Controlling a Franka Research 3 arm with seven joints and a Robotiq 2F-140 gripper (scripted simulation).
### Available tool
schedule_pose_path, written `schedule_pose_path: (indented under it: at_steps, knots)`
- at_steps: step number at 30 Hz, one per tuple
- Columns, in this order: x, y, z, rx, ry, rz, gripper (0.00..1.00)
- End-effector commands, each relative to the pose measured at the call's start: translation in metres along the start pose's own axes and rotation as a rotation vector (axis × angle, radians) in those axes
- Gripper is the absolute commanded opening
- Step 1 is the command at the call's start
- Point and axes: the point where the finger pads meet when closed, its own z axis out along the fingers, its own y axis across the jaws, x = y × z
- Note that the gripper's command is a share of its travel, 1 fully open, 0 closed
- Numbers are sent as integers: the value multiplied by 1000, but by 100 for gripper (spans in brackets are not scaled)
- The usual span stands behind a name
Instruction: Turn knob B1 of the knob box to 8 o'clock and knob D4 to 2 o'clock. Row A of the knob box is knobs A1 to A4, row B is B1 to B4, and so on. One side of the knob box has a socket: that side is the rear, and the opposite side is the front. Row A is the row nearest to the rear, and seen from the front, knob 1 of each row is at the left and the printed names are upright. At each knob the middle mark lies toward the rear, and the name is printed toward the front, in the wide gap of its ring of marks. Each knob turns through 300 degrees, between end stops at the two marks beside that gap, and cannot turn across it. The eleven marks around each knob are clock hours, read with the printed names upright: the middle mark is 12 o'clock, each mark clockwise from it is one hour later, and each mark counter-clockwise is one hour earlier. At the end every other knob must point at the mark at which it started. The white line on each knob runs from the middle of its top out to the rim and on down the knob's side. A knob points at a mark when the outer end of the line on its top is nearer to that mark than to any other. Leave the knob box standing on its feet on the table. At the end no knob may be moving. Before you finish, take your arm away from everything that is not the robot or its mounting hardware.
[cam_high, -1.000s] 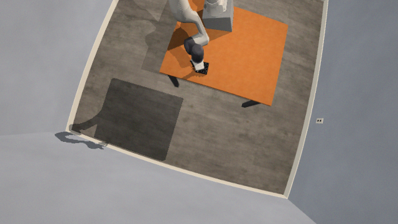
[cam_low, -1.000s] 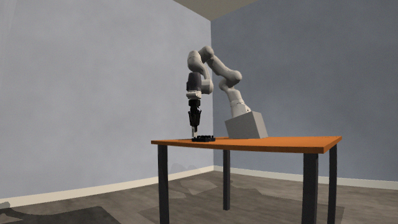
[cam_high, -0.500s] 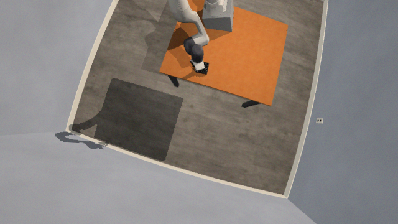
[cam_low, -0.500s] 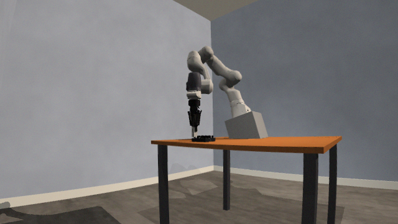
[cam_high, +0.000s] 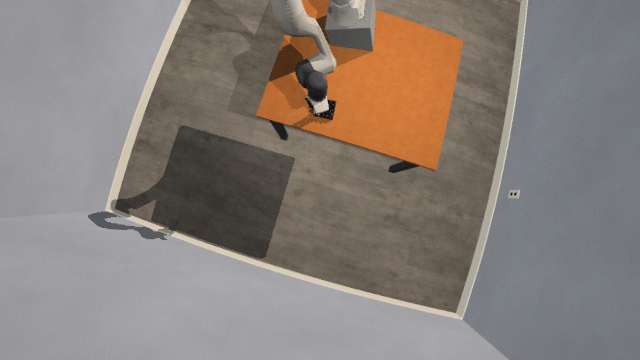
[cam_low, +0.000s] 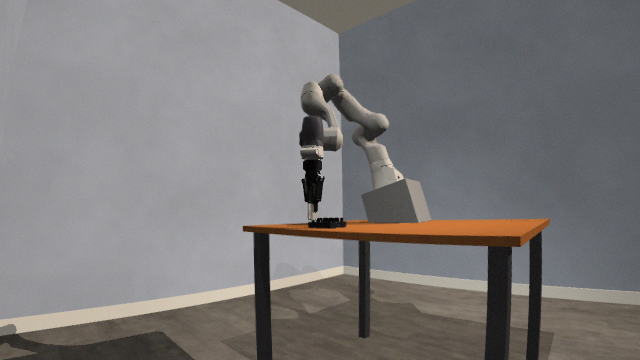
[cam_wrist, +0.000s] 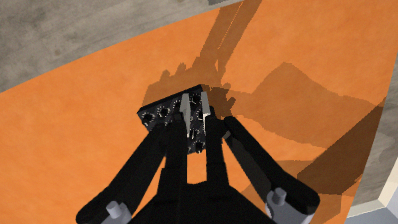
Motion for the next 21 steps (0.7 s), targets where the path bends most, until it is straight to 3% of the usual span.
schedule_pose_path:
  at_steps: [1,13,21]
  knots:
    - [0,0,0,-1,0,-9,12]
    - [0,0,-2,-1,0,-9,12]
    - [0,0,-21,-1,0,-9,12]
